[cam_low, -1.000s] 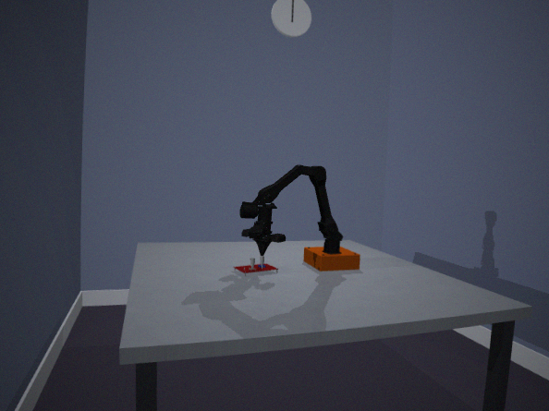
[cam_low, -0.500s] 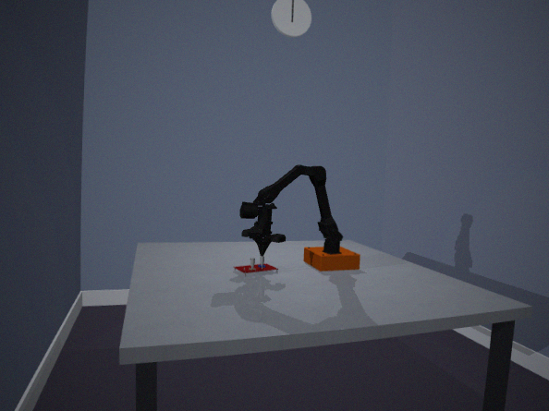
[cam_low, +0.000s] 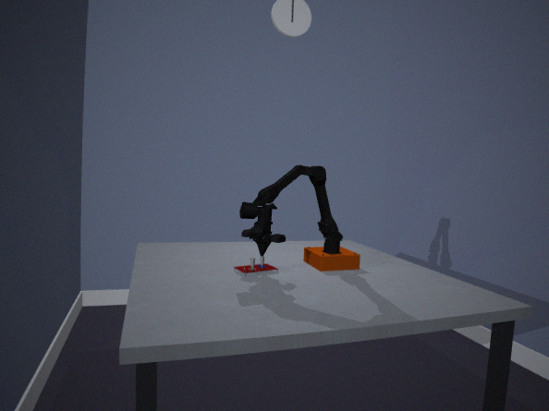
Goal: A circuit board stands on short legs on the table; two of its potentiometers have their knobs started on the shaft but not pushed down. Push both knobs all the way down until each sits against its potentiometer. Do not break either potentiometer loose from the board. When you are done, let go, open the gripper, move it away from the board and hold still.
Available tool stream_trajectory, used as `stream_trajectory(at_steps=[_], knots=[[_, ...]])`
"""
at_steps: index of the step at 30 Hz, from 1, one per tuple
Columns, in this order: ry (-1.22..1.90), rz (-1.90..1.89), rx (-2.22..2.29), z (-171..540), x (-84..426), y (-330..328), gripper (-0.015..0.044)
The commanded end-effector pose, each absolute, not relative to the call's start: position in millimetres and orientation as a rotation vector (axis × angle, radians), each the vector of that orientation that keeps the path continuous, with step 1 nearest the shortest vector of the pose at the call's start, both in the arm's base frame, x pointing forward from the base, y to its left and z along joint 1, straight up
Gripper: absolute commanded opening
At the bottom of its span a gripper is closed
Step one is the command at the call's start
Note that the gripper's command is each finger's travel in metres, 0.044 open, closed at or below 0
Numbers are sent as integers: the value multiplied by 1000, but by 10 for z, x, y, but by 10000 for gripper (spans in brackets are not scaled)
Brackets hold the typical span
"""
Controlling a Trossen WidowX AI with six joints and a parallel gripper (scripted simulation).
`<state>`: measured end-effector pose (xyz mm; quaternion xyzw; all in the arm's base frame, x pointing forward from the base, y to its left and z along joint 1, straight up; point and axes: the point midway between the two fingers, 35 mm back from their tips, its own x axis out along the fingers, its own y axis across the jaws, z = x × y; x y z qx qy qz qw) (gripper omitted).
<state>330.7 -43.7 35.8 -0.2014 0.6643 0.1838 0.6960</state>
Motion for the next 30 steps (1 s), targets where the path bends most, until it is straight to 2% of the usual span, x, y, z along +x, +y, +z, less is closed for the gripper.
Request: stream_trajectory(at_steps=[1,28,30], knots=[[1493,422,-445,218,3324,-430,0],[1493,422,-445,598,3313,-428,0],[1506,420,-443,532,3291,-434,53]])
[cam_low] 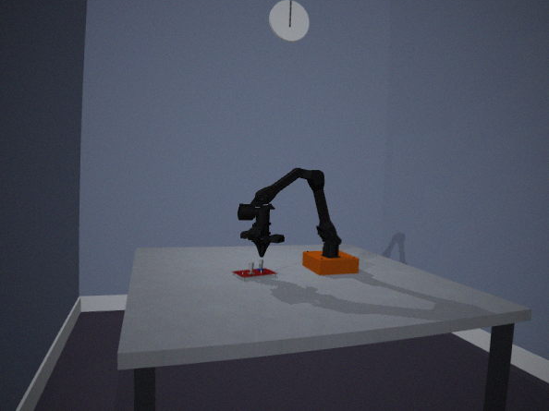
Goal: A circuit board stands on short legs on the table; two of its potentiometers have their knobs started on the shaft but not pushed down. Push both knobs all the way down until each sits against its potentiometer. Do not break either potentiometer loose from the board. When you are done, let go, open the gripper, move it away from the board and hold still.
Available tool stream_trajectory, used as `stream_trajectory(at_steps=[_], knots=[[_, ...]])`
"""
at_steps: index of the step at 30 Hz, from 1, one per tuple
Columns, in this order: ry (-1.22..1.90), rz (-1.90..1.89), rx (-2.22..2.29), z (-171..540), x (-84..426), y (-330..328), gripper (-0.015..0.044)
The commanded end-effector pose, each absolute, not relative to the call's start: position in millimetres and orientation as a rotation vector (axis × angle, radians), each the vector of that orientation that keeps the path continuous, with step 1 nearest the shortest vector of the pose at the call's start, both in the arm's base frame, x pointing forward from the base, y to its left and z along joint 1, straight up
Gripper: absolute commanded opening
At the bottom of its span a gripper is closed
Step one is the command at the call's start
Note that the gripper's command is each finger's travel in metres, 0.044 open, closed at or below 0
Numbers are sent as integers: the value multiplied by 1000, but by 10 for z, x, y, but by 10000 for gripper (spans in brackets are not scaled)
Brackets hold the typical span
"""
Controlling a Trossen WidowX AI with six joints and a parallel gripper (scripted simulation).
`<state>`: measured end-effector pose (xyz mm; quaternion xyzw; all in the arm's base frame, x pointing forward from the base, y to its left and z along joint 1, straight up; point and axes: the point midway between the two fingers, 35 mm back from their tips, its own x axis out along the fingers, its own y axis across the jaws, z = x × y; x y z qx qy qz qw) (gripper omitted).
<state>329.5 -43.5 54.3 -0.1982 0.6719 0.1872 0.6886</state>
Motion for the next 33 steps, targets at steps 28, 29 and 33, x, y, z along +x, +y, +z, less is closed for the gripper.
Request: stream_trajectory(at_steps=[28,29,33], knots=[[1467,-21,48,651,3579,-461,0],[1467,-46,76,655,3584,-456,0],[1466,-149,188,671,3605,-436,0]])
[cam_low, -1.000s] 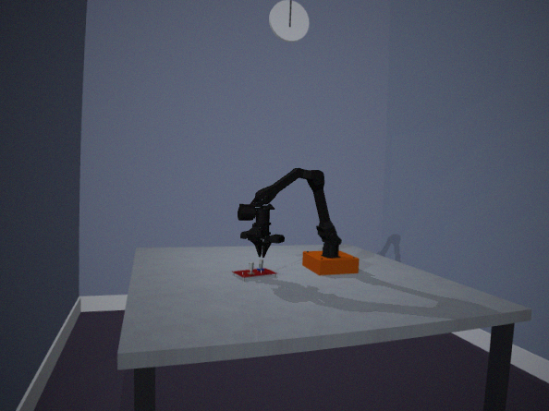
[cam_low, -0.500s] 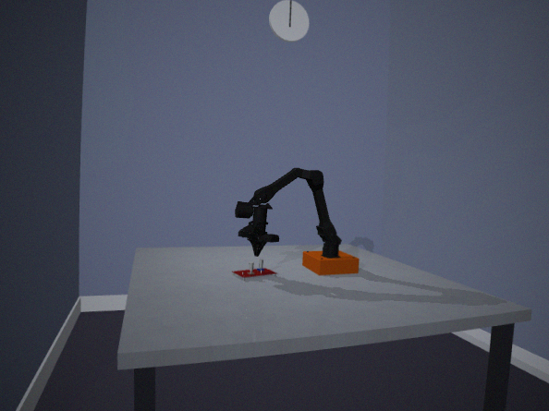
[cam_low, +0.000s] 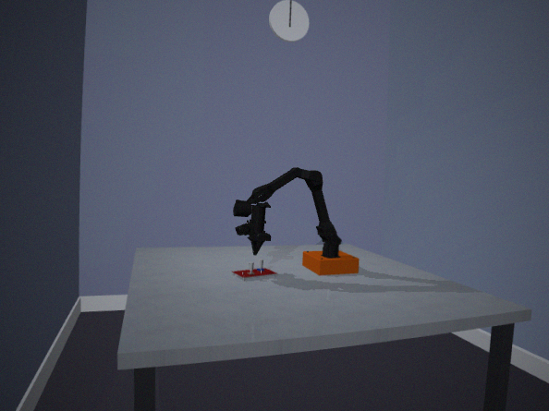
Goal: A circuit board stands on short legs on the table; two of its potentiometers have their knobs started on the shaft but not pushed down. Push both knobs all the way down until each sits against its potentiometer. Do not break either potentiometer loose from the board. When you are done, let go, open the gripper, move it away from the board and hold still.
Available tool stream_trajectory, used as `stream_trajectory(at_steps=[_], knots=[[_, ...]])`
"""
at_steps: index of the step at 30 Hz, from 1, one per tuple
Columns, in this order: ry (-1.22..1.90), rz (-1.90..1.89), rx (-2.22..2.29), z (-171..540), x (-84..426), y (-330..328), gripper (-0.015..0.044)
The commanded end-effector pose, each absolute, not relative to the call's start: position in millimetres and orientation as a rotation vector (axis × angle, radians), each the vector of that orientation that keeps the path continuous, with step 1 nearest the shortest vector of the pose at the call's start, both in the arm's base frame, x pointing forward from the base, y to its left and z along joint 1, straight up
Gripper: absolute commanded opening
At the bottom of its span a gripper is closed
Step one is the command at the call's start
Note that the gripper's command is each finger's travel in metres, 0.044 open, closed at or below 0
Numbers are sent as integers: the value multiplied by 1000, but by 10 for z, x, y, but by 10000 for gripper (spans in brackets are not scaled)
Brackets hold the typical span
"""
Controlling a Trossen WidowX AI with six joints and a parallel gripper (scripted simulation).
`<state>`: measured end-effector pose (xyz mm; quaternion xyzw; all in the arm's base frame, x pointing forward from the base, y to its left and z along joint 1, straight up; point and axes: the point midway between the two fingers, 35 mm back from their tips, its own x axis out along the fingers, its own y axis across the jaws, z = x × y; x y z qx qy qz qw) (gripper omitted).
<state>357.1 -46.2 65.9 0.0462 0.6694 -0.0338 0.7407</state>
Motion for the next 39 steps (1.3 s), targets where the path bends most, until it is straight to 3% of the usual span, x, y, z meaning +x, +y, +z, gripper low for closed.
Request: stream_trajectory(at_steps=[1,39], knots=[[1465,-174,216,675,3611,-431,0],[1168,-1153,1242,821,3794,-221,0]])
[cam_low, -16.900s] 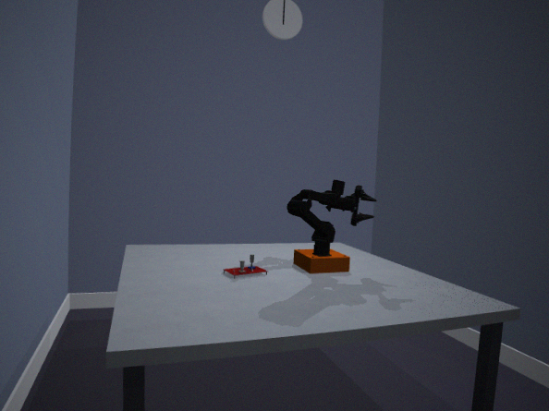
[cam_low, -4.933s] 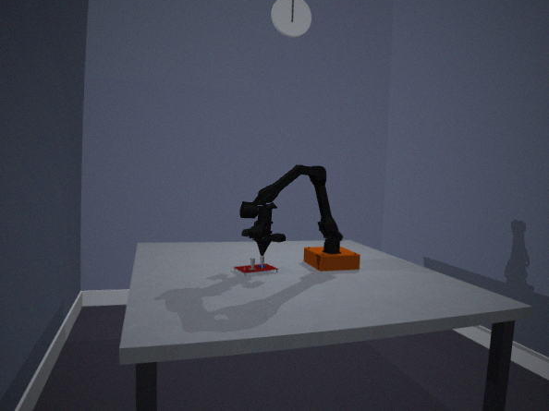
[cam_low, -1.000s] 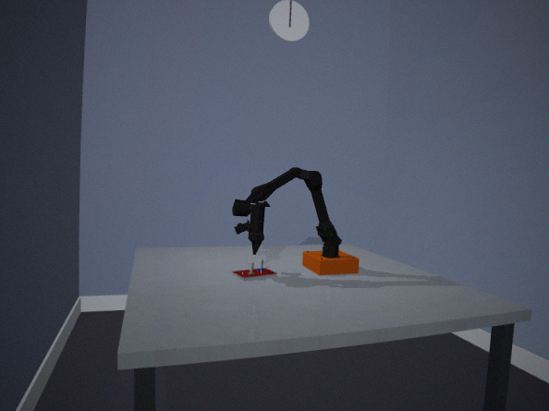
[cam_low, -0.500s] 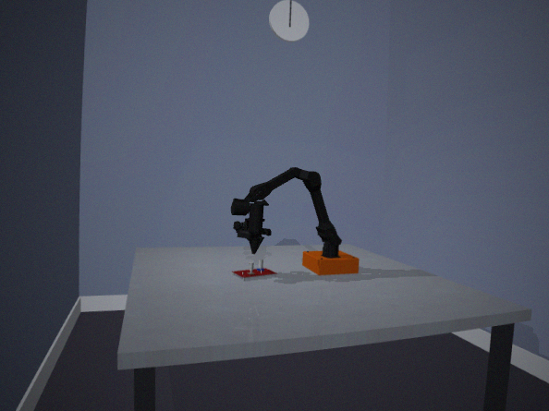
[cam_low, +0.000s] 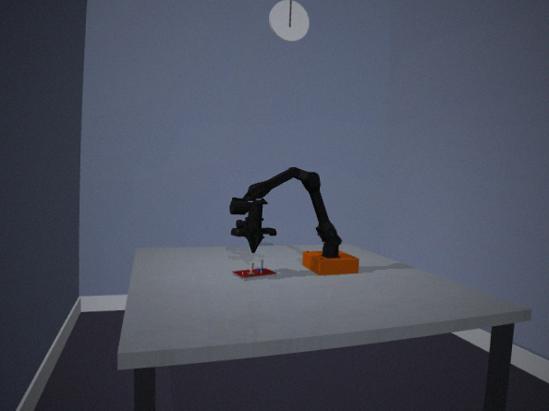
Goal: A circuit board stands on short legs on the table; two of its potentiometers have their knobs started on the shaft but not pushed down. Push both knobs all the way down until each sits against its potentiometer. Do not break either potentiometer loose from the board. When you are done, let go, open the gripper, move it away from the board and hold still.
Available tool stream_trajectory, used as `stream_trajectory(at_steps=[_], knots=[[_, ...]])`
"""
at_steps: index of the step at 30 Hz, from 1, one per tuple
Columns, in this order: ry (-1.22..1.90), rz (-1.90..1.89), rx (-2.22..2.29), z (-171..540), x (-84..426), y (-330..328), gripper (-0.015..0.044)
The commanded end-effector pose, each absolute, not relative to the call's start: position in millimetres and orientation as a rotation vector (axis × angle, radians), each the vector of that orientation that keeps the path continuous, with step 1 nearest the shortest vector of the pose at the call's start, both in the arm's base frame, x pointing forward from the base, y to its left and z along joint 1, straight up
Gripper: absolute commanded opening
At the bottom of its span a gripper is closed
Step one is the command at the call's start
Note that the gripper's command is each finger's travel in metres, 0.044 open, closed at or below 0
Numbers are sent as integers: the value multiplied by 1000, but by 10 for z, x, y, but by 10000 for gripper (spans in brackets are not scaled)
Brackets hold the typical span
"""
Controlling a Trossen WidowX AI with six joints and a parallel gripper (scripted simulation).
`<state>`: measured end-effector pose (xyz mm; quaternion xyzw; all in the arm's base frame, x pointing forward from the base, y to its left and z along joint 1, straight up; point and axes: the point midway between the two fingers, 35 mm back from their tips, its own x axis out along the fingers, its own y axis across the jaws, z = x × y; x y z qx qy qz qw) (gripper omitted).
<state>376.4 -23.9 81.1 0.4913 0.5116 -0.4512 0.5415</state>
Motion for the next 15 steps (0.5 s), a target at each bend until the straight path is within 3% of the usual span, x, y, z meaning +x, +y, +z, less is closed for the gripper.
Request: stream_trajectory(at_steps=[1,15], knots=[[1153,-1178,1267,825,3798,-216,0],[895,-1526,1614,874,3856,-133,0]])
